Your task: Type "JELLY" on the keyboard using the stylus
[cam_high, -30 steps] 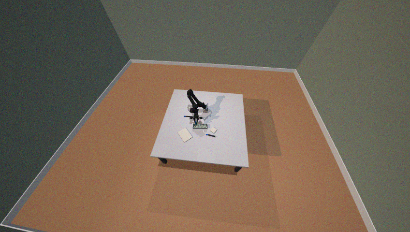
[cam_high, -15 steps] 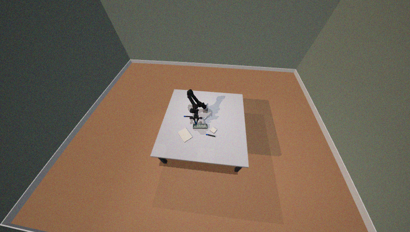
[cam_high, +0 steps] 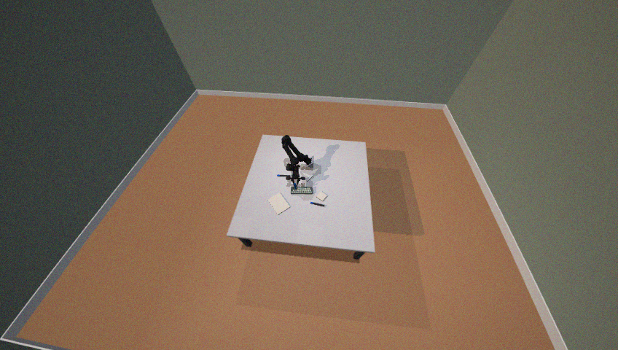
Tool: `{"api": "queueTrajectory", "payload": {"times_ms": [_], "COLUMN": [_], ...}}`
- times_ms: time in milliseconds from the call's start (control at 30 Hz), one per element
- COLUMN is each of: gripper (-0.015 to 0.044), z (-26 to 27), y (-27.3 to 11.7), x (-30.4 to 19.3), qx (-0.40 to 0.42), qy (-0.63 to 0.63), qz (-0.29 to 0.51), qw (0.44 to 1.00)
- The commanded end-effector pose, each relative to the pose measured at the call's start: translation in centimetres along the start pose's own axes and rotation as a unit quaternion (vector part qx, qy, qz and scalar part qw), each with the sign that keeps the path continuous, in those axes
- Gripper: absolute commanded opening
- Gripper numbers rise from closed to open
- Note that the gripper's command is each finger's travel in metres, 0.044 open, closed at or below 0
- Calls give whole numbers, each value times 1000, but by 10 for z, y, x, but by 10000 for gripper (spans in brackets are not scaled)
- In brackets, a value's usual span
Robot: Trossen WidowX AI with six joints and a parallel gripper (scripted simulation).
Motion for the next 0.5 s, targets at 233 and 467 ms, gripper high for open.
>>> {"api": "queueTrajectory", "payload": {"times_ms": [233, 467], "gripper": [81, 81], "z": [0, 0], "y": [2, 4], "x": [-5, -8], "qx": [3, 3], "qy": [-4, -4], "qz": [1, 1], "qw": [1000, 1000]}}
Point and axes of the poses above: the point midway between the two fingers, 35 mm back from their tips, its own y axis out along the fingers, its own z axis across the jaws, x = y × z, the point moved 8 cm from there along -y, back along the fingers, and after that the axes turned 13 degrees about y, right-handed, at the moved point
